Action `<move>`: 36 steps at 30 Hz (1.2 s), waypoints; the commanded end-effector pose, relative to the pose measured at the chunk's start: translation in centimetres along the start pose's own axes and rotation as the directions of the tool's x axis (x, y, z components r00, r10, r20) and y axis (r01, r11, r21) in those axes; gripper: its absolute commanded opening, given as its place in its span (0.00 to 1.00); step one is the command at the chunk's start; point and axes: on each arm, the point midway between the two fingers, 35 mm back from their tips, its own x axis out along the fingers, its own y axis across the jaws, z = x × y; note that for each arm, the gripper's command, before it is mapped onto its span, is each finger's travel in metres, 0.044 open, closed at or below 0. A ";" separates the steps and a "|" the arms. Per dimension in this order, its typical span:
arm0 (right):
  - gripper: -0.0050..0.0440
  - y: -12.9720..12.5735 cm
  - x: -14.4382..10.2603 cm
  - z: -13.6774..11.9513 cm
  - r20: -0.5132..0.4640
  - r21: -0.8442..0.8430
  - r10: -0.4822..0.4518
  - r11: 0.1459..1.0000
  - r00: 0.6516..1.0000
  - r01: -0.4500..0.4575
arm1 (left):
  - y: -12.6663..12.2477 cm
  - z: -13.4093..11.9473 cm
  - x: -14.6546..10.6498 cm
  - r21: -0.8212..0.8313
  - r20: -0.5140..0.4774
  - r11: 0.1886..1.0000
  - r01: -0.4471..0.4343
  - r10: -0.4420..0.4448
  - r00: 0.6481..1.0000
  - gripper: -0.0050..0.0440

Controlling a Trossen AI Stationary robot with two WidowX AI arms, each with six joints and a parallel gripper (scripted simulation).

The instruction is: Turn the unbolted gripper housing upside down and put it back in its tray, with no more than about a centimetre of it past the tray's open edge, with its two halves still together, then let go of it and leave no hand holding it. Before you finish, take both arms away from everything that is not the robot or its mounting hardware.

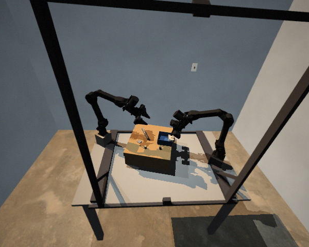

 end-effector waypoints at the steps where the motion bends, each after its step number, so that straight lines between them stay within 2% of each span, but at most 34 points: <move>1: 0.30 0.3 -1.7 1.6 0.074 0.025 0.010 1.000 0.997 -0.012 | 0.0 0.7 -0.5 0.005 0.024 1.000 0.002 -0.003 1.000 0.99; 3: 0.39 0.5 -2.4 2.6 0.126 0.060 0.017 0.998 0.992 -0.025 | 0.0 0.7 -0.5 0.005 0.024 1.000 0.002 -0.003 1.000 0.99; 5: 0.49 -0.9 -1.7 2.8 0.158 0.116 -0.019 0.993 0.987 0.001 | 0.0 0.7 -0.5 0.005 0.024 1.000 0.002 -0.003 1.000 0.99; 9: 0.50 -4.1 -0.4 3.1 0.223 0.241 -0.105 0.969 0.969 0.049 | 0.0 0.7 -0.5 0.005 0.024 1.000 0.002 -0.003 1.000 0.99; 14: 0.50 -5.3 0.1 3.2 0.252 0.299 -0.142 0.952 0.957 0.063 | 0.0 0.7 -0.5 0.005 0.024 1.000 0.002 -0.003 1.000 0.99; 18: 0.50 -6.3 1.0 3.2 0.305 0.399 -0.193 0.915 0.933 0.059 | 0.0 0.7 -0.5 0.005 0.024 1.000 0.002 -0.003 1.000 0.99; 26: 0.50 -8.3 2.4 2.4 0.401 0.608 -0.305 0.794 0.864 -0.002 | 0.0 0.7 -0.5 0.005 0.024 1.000 0.002 -0.003 1.000 0.99; 28: 0.50 -8.3 2.4 2.4 0.401 0.608 -0.305 0.794 0.864 -0.002 | 0.0 0.7 -0.5 0.005 0.024 1.000 0.002 -0.003 1.000 0.99; 30: 0.50 -8.8 2.4 2.5 0.445 0.654 -0.337 0.756 0.830 -0.043 | 0.0 0.7 -0.5 0.005 0.024 1.000 0.002 -0.003 1.000 0.99; 36: 0.50 -10.0 2.7 1.2 0.496 0.756 -0.414 0.638 0.764 -0.145 | 0.0 0.7 -0.5 0.005 0.024 1.000 0.002 -0.003 1.000 0.99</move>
